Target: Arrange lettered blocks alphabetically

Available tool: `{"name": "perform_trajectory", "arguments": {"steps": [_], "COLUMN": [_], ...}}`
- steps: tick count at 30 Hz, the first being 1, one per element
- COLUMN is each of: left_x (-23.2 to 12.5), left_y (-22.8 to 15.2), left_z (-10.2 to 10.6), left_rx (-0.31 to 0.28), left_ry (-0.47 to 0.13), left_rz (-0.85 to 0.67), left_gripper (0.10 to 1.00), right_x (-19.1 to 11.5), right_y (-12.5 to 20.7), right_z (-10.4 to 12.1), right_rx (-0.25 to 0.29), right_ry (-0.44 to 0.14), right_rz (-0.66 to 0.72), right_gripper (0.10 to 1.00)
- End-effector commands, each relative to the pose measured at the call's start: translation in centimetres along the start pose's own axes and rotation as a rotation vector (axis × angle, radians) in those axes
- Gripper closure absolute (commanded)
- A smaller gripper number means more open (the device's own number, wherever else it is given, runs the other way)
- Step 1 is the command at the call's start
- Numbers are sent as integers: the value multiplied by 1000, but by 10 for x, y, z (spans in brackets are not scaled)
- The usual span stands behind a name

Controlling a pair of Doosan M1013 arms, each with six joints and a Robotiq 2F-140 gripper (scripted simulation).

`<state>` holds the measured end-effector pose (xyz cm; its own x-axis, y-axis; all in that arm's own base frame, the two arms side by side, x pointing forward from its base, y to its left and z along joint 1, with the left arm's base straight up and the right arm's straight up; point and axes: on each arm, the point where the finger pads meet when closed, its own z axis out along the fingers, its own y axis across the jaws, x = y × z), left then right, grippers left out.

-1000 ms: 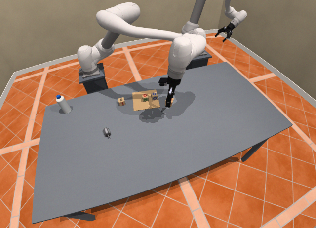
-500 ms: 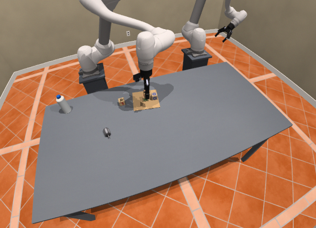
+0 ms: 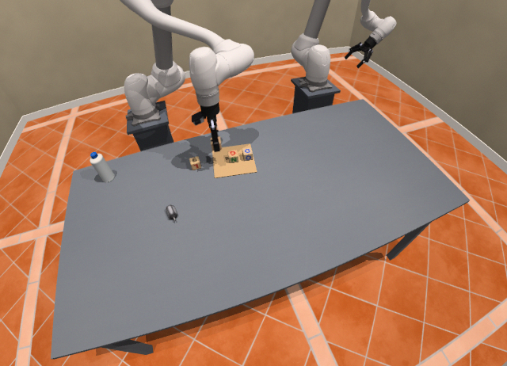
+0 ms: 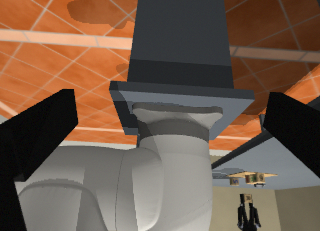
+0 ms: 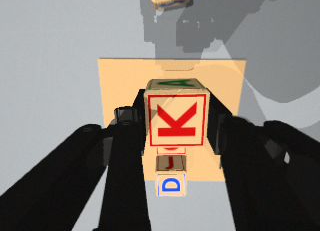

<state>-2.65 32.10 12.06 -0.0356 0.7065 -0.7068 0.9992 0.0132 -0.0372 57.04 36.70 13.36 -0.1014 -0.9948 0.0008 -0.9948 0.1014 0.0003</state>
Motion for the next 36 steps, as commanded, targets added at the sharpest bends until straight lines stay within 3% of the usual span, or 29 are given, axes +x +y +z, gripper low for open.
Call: {"name": "perform_trajectory", "arguments": {"steps": [1, 6, 21, 36], "left_x": [0, 0, 0, 0], "left_y": [0, 0, 0, 0], "left_z": [0, 0, 0, 0], "left_rx": [0, 0, 0, 0], "left_ry": [1, 1, 1, 1], "left_rz": [0, 0, 0, 0], "left_gripper": [98, 98, 98, 98], "right_x": [0, 0, 0, 0], "right_y": [0, 0, 0, 0], "right_z": [6, 17, 83, 92], "right_rx": [1, 1, 1, 1], "right_ry": [-2, -2, -2, -2], "right_rz": [0, 0, 0, 0], "right_gripper": [768, 768, 768, 768]}}
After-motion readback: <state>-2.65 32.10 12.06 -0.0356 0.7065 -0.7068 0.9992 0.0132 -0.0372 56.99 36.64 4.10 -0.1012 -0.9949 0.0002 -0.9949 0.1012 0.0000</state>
